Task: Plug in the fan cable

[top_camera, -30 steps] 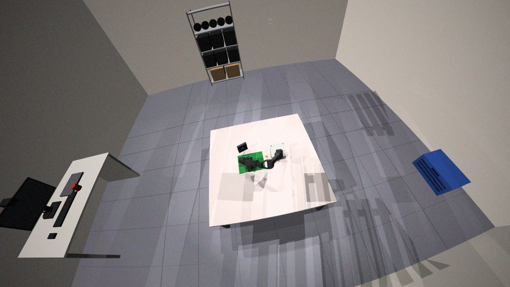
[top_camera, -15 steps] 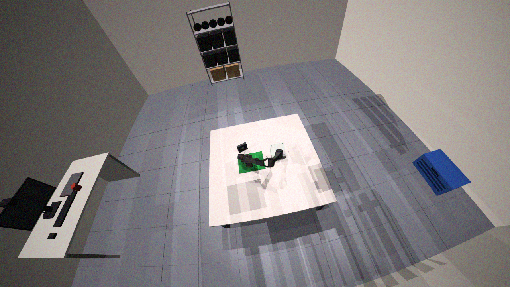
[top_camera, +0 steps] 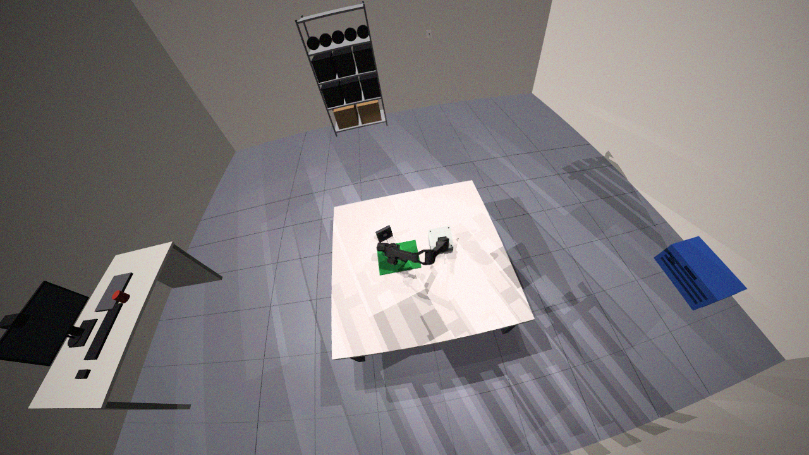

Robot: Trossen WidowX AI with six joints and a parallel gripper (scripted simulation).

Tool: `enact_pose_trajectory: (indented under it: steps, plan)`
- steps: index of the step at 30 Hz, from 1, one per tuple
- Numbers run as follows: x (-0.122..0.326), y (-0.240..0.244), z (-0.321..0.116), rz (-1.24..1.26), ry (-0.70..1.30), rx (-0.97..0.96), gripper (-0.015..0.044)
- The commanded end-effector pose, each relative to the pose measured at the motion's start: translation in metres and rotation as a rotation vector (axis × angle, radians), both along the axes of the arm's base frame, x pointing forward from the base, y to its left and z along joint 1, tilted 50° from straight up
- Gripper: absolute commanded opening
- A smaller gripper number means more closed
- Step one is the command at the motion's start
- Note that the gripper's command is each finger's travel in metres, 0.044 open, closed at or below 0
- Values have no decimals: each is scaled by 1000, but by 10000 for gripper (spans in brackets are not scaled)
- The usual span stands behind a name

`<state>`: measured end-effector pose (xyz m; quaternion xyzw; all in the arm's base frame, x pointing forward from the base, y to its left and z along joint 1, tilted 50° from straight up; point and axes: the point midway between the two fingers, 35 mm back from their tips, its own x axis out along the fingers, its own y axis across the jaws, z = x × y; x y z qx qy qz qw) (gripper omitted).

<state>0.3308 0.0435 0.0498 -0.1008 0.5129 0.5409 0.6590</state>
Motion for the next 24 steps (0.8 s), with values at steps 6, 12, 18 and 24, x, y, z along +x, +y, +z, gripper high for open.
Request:
enact_pose_trajectory:
  steps: [6, 12, 18, 24]
  plan:
    - [0, -3, -2, -259, 197, 2, 0]
    - [0, -4, -3, -421, 329, 1, 0]
    - [-1, -5, -4, -580, 463, 0, 0]
    - [-1, -6, -5, -737, 601, -2, 0]
